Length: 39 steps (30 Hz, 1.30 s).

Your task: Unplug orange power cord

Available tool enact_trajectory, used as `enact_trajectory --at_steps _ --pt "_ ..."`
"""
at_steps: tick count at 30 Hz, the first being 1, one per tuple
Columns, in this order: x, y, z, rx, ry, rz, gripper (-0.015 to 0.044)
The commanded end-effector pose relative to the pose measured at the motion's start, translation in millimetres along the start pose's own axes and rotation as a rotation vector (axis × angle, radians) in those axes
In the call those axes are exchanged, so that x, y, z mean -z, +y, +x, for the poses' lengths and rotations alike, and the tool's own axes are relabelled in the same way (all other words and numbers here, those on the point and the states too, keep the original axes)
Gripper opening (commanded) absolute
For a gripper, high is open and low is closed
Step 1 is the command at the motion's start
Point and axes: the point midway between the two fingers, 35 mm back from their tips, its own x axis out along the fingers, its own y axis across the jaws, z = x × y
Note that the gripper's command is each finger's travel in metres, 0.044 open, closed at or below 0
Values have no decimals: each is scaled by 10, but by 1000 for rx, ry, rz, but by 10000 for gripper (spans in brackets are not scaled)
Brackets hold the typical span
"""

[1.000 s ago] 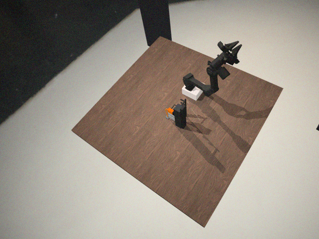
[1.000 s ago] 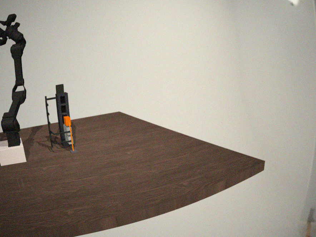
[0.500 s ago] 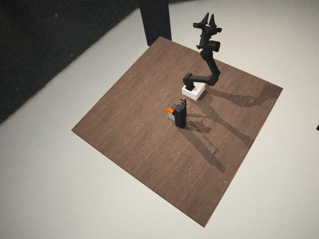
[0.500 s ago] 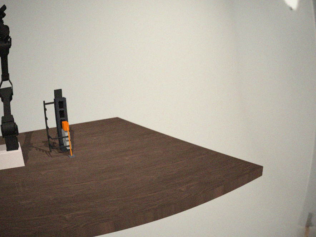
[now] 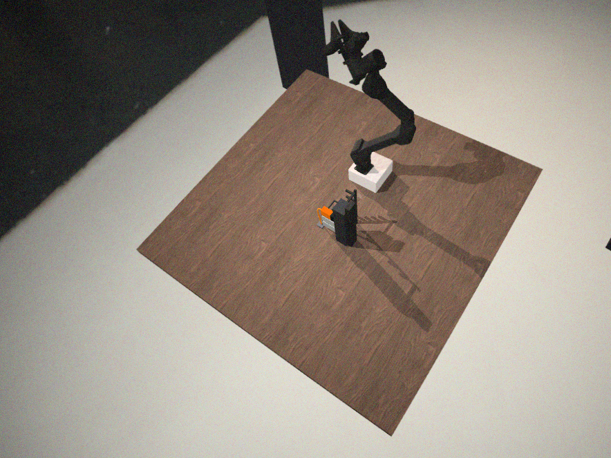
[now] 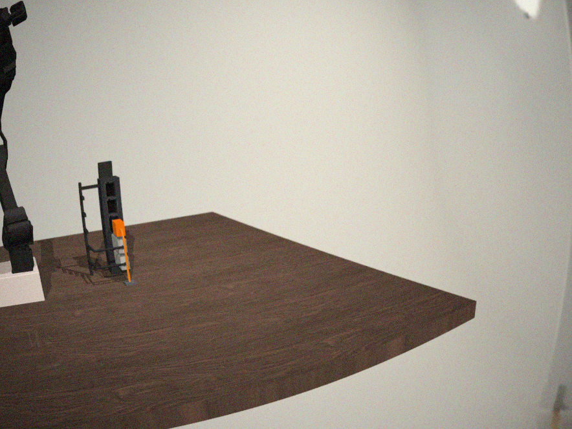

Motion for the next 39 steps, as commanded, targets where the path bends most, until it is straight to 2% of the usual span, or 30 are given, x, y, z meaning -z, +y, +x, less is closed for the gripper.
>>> enact_trajectory --at_steps 1,8,16,28,39 --pt "584 326 122 -108 179 77 160" --pt "1607 995 -7 -276 533 210 160" --pt "2590 1709 -669 -408 962 304 160" --pt "3471 2259 -2274 -443 1600 295 160" --pt "3719 2054 -4013 -279 2100 -31 160"
